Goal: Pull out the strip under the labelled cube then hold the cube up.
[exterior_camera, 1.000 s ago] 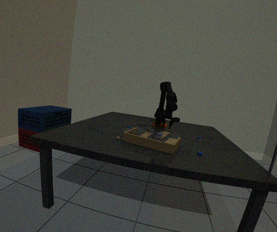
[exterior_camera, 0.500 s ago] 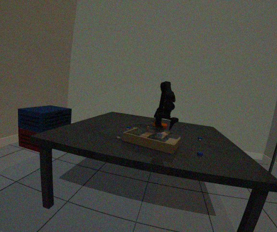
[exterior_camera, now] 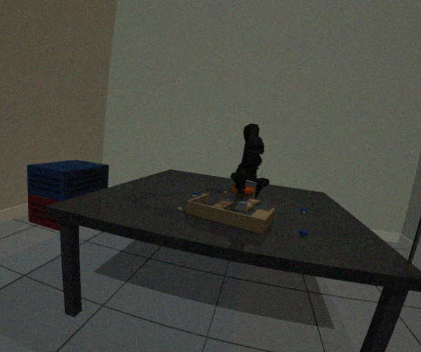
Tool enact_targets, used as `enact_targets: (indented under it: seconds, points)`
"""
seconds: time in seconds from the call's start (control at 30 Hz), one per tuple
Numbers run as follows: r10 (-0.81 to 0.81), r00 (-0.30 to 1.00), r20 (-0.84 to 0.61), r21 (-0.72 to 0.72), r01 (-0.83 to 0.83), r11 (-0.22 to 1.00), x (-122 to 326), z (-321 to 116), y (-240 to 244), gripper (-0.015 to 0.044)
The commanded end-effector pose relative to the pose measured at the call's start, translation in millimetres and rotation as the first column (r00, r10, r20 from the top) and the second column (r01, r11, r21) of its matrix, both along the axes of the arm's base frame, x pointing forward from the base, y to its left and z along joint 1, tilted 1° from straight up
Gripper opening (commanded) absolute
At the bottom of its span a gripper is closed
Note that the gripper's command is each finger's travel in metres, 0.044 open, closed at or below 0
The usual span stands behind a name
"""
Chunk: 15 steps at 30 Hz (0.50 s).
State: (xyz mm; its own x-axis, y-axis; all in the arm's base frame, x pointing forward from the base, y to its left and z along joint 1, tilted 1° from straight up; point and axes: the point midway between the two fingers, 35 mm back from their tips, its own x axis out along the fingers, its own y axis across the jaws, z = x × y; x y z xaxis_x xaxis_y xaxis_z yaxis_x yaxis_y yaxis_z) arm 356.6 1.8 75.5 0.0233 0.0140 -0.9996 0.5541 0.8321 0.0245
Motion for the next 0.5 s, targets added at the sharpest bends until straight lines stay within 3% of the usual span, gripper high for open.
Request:
enact_targets:
  seconds: [0.0, 0.47]
  points:
    - [0.003, 1.000, 0.005, 0.003, -0.003, 1.000, 14.4, 3.4, -5.3, 0.0440]
    - [0.003, 1.000, 0.008, 0.001, -0.003, 1.000, 56.8, 12.9, -21.3, 0.0440]
